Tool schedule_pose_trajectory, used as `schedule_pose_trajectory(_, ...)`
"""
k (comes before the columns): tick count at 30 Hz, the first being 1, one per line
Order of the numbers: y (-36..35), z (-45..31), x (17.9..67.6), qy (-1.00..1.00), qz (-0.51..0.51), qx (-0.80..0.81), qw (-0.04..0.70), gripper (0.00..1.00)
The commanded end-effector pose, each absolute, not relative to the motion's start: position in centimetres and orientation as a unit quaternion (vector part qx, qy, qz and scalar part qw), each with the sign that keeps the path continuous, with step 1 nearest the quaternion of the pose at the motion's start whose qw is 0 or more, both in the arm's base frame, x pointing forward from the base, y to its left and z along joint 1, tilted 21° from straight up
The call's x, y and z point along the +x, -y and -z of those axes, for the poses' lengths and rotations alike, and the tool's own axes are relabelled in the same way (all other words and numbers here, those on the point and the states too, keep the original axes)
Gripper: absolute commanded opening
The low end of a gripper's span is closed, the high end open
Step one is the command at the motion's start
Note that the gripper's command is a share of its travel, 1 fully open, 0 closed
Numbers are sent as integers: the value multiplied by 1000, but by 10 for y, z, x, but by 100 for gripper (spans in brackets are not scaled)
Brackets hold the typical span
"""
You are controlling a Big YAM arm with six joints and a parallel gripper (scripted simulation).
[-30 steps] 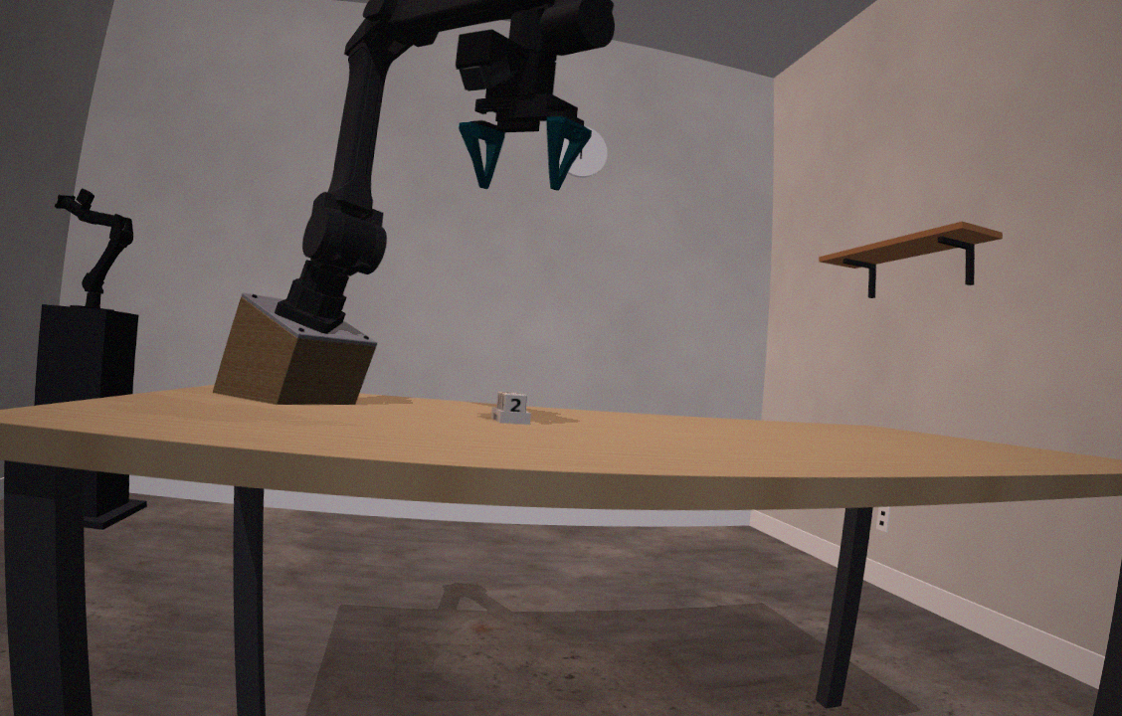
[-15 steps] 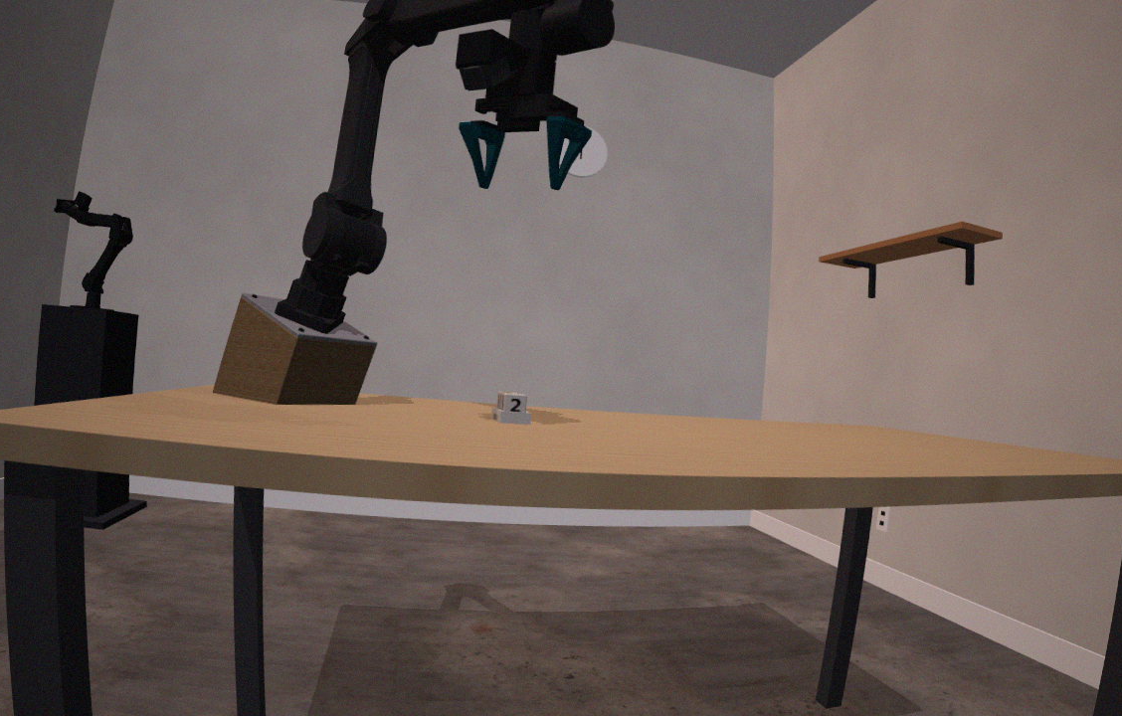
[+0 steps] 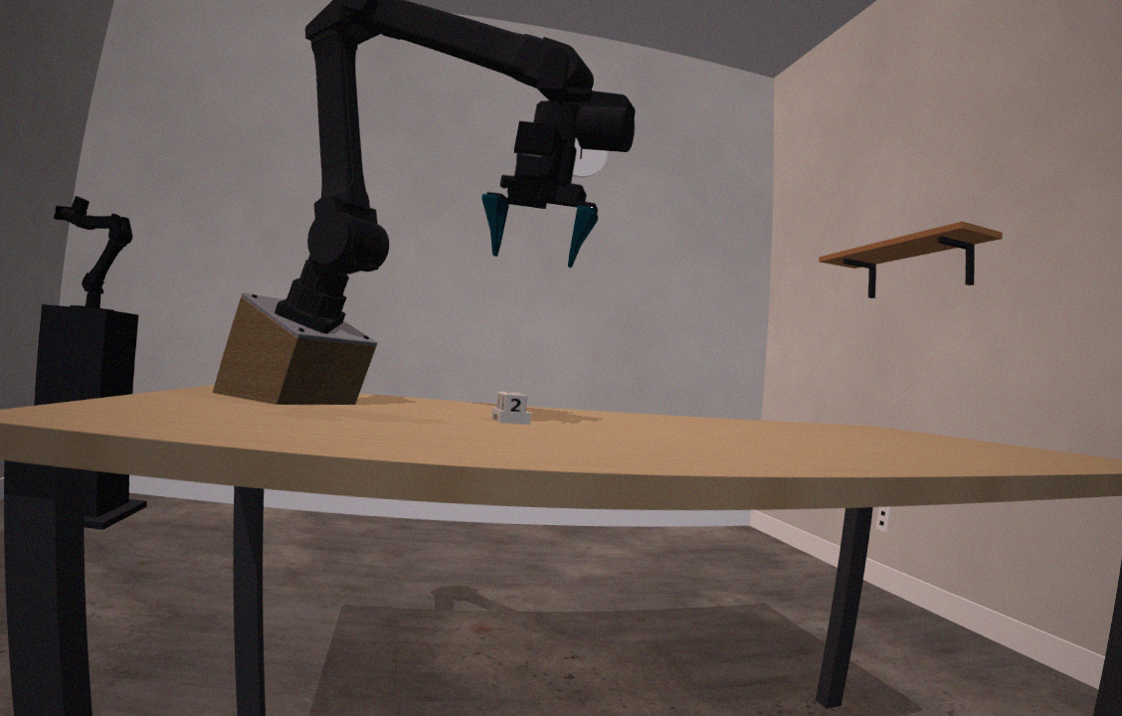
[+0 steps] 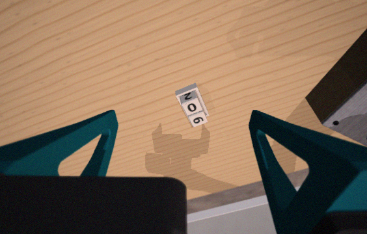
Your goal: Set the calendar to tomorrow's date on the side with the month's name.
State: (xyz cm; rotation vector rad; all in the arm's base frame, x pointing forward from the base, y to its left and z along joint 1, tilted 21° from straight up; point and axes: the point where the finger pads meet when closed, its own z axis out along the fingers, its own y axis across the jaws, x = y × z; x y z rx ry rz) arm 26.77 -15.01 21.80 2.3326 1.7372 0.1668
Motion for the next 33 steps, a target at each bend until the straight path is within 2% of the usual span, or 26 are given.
schedule_pose_trajectory(1,139,-216,281,-597,-62,789,129,100)
schedule_pose_trajectory(7,67,-170,297,-687,-37,704,175,100)
schedule_pose_trajectory(12,36,-148,297,-722,-28,664,193,100)
schedule_pose_trajectory(16,39,-170,312,-712,-44,666,216,100)
schedule_pose_trajectory(18,39,-170,312,-712,-44,666,216,100)
schedule_pose_trajectory(20,33,-140,294,-727,-18,661,184,100)
schedule_pose_trajectory(33,34,-150,302,-738,-22,646,194,100)
